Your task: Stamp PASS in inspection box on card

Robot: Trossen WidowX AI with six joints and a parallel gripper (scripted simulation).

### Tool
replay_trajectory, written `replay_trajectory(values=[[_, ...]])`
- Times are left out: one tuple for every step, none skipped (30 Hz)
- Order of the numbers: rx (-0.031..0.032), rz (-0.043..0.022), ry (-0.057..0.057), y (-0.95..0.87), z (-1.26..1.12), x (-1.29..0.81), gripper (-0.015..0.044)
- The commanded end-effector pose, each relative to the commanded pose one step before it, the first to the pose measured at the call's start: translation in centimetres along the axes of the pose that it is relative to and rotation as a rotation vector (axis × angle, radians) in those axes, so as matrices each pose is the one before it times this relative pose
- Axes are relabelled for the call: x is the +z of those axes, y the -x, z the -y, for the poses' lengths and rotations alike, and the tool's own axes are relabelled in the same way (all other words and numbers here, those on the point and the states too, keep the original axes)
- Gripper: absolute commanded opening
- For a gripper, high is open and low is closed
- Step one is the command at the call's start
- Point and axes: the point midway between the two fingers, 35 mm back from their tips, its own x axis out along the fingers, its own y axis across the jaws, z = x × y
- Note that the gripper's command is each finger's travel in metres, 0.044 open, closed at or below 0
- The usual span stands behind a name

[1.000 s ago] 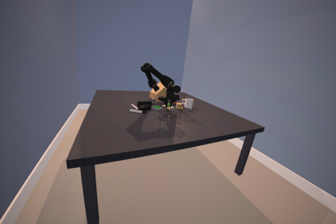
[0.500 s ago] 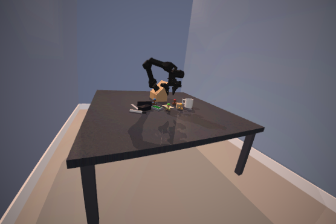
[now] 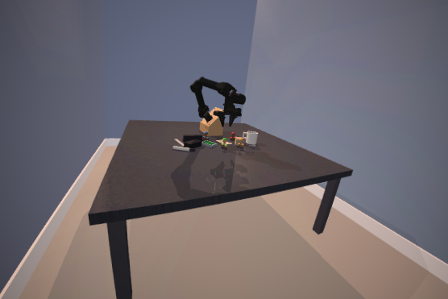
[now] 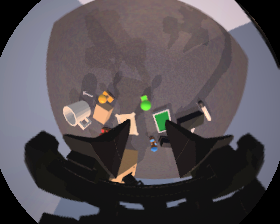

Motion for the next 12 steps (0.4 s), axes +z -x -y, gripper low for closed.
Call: replay_trajectory(values=[[0.00353,-0.00280,-0.0049,0.011,-0.027,-0.045,0.0264],[0.00000,0.00000,0.0000,0.000,0.000,0.000,0.0264],[0.00000,0.00000,0.0000,0.000,0.000,0.000,0.0264],[-0.00353,0.00281,0.0048,-0.009,0.028,0.045,0.0264],[0.00000,0.00000,0.0000,0.000,0.000,0.000,0.0264],[0.00000,0.00000,0.0000,0.000,0.000,0.000,0.0264],[0.00000,0.00000,0.0000,0.000,0.000,0.000,0.0264],[0.00000,0.00000,0.0000,0.000,0.000,0.000,0.0264],[0.00000,0.00000,0.0000,0.000,0.000,0.000,0.0264],[0.00000,0.00000,0.0000,0.000,0.000,0.000,0.0264],[0.00000,0.00000,0.0000,0.000,0.000,0.000,0.0264],[0.00000,0.00000,0.0000,0.000,0.000,0.000,0.0264]])
